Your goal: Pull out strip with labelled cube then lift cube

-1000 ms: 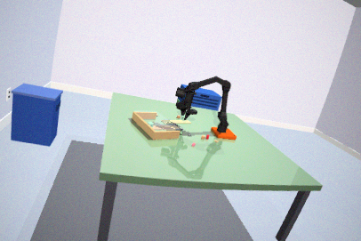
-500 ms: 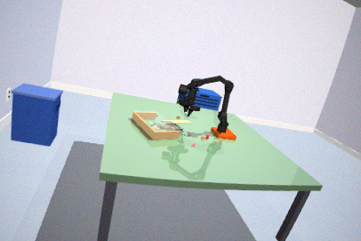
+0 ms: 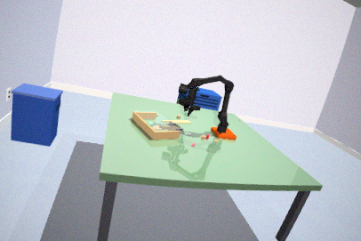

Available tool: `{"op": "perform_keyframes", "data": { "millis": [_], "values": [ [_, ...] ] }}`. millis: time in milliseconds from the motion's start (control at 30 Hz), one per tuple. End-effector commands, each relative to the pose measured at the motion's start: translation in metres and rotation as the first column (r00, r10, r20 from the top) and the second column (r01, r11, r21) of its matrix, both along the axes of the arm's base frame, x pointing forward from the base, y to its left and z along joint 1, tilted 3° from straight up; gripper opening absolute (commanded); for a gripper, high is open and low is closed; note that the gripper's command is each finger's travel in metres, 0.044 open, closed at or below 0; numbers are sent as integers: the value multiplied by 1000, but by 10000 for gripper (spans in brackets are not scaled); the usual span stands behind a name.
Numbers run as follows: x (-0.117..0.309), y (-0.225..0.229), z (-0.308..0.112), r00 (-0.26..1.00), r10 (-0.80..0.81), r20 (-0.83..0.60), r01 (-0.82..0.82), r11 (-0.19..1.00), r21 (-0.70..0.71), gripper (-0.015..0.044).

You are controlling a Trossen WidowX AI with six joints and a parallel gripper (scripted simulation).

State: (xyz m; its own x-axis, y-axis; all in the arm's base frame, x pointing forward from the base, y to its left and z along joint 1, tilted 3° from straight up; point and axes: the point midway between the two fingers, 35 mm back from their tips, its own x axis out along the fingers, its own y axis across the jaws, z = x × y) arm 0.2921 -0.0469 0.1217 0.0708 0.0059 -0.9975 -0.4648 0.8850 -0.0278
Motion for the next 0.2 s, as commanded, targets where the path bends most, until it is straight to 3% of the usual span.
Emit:
{"op": "perform_keyframes", "data": {
  "millis": [0, 167],
  "values": [
    [1, -1, 1, 1000, -1, 3, 1, 1000, -4, 0],
    [1, -1, 1, 1000, -1, 3, 1, 1000, -4, 0]
  ]
}}
